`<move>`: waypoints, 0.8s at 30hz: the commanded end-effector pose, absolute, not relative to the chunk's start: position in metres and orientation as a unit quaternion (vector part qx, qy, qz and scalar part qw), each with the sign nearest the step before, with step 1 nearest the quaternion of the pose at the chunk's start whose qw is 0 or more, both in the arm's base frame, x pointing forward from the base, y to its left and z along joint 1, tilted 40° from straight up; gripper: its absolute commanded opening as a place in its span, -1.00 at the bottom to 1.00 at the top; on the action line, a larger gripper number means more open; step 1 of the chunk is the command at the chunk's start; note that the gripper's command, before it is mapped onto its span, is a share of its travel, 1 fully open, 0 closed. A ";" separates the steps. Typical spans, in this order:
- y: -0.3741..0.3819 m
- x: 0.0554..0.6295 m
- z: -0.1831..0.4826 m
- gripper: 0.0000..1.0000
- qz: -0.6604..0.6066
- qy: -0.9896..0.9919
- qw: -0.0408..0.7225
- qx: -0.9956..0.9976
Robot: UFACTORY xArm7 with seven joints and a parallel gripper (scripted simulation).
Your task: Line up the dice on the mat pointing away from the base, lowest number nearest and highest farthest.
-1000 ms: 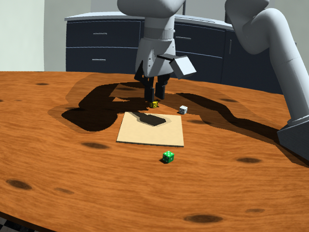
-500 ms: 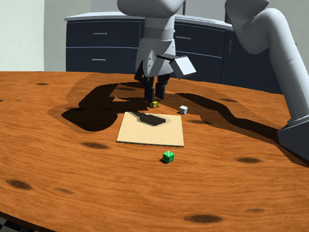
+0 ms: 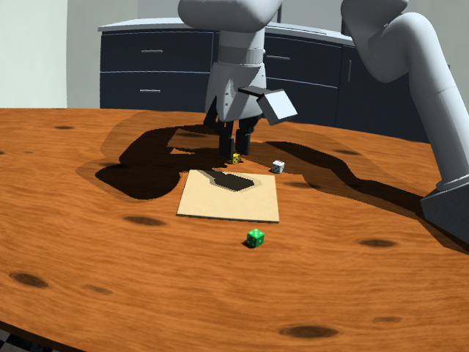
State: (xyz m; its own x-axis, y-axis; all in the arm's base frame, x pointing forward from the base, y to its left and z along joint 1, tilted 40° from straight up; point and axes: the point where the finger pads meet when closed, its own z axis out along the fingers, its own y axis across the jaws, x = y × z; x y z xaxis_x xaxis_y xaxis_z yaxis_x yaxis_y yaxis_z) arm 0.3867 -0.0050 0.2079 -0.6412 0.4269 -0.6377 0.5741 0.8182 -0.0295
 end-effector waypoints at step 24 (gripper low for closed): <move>-0.009 0.393 0.199 -0.38 -0.115 0.898 0.320 0.278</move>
